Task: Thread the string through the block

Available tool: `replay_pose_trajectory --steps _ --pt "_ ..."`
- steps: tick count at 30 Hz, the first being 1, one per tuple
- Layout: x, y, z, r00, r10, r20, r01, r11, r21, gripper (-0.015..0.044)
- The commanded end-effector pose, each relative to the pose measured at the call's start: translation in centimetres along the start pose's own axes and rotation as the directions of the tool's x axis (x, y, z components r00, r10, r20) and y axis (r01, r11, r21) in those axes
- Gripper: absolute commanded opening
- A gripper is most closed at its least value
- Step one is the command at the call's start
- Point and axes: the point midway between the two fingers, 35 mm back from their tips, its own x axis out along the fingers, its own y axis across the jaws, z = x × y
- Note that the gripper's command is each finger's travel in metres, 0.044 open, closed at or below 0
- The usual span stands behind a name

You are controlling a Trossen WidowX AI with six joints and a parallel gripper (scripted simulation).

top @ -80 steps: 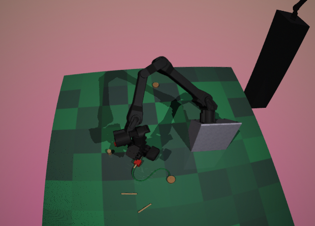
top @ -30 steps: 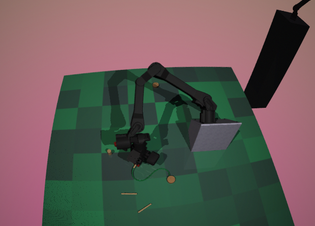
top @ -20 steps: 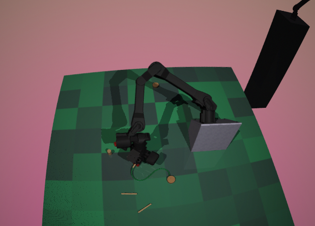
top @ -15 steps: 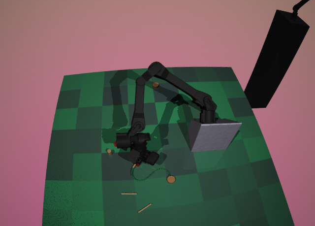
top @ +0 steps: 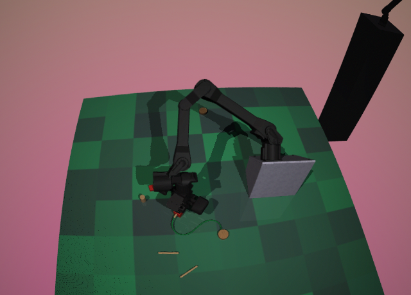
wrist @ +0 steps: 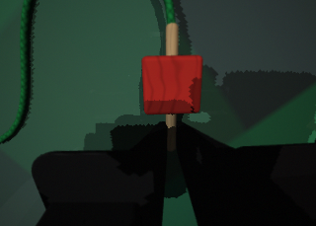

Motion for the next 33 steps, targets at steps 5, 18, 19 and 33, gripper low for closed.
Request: replay_pose_trajectory --steps 5,18,19,33 --pt "0.0 0.3 -1.0 1.000 0.000 -0.003 0.000 1.000 -0.006 0.0000" --pt "0.0 0.3 -2.4 1.000 0.000 -0.003 0.000 1.000 -0.006 0.0000" --pt "0.0 0.3 -2.5 1.000 0.000 -0.003 0.000 1.000 -0.006 0.0000" --pt "0.0 0.3 -4.0 1.000 0.000 -0.004 0.000 1.000 -0.007 0.0000"
